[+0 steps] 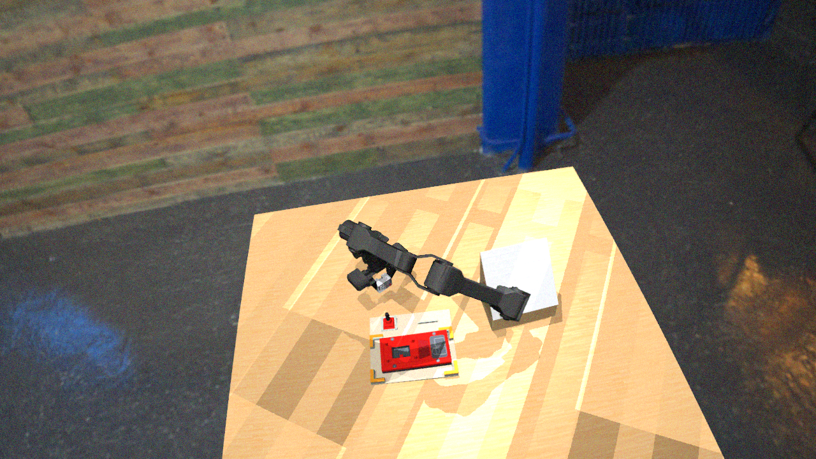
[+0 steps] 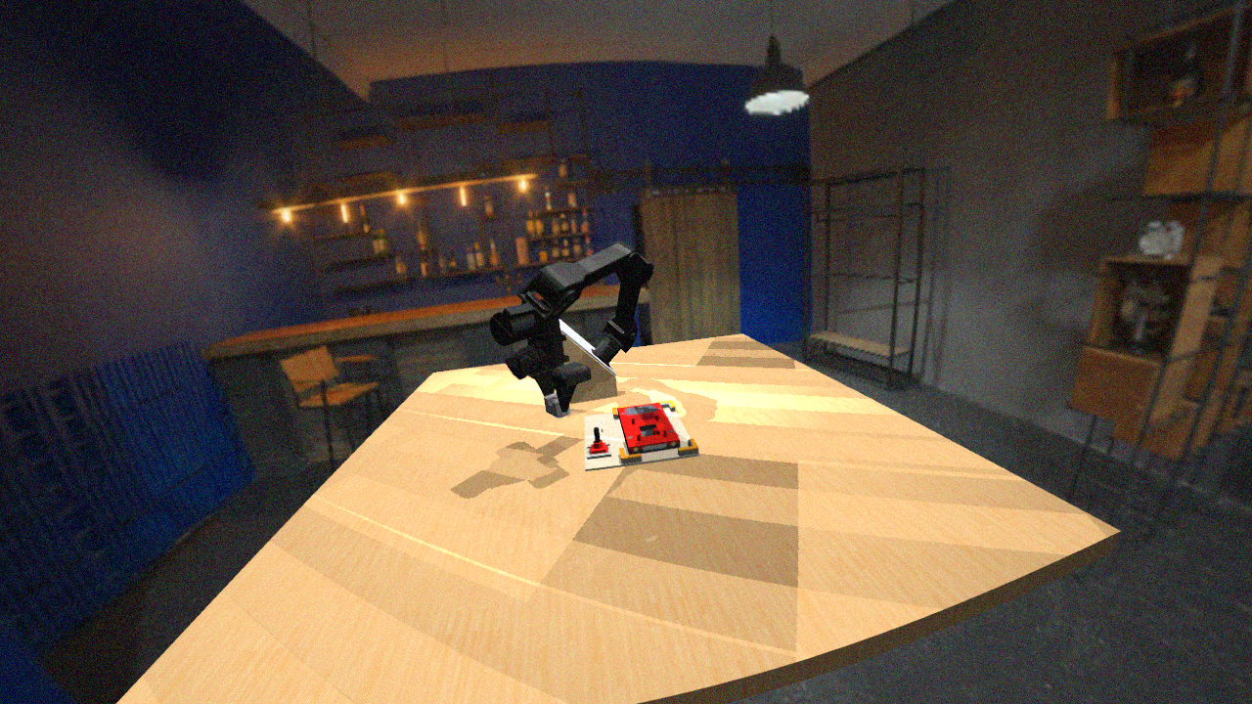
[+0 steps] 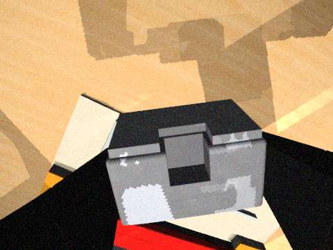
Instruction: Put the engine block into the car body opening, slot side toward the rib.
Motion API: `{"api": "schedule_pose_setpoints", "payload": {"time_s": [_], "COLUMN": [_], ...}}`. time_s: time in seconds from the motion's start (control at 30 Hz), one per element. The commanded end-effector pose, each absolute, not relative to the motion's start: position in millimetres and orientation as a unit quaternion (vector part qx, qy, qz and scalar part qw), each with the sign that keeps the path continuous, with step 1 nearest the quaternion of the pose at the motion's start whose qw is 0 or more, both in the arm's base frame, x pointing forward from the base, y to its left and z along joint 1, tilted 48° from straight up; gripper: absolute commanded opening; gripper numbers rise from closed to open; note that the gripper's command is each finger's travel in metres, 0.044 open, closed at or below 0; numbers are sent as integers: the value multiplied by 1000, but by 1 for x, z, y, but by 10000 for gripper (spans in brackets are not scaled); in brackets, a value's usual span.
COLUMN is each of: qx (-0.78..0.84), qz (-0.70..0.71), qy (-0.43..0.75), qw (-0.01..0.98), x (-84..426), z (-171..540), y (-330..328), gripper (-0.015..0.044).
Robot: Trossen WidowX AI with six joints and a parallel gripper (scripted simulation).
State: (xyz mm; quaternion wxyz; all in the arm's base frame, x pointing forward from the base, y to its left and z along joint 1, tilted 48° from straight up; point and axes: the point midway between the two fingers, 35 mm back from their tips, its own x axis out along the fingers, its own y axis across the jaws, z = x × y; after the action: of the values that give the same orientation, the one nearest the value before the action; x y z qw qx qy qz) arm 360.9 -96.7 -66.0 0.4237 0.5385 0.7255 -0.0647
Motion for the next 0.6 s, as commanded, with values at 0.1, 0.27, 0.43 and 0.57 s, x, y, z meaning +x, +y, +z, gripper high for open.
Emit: {"api": "schedule_pose_setpoints", "payload": {"time_s": [0.1, 0.27, 0.43, 0.57], "qx": [536, 526, 490, 456], "qz": [-65, -47, 10, 60], "qy": [725, 727, 728, 726], "qw": [427, 439, 479, 512], "x": [358, 358, 358, 358], "z": [-51, -53, -55, -56], "y": [-113, -111, -109, -108], "gripper": [0, 0, 0, 0]}}
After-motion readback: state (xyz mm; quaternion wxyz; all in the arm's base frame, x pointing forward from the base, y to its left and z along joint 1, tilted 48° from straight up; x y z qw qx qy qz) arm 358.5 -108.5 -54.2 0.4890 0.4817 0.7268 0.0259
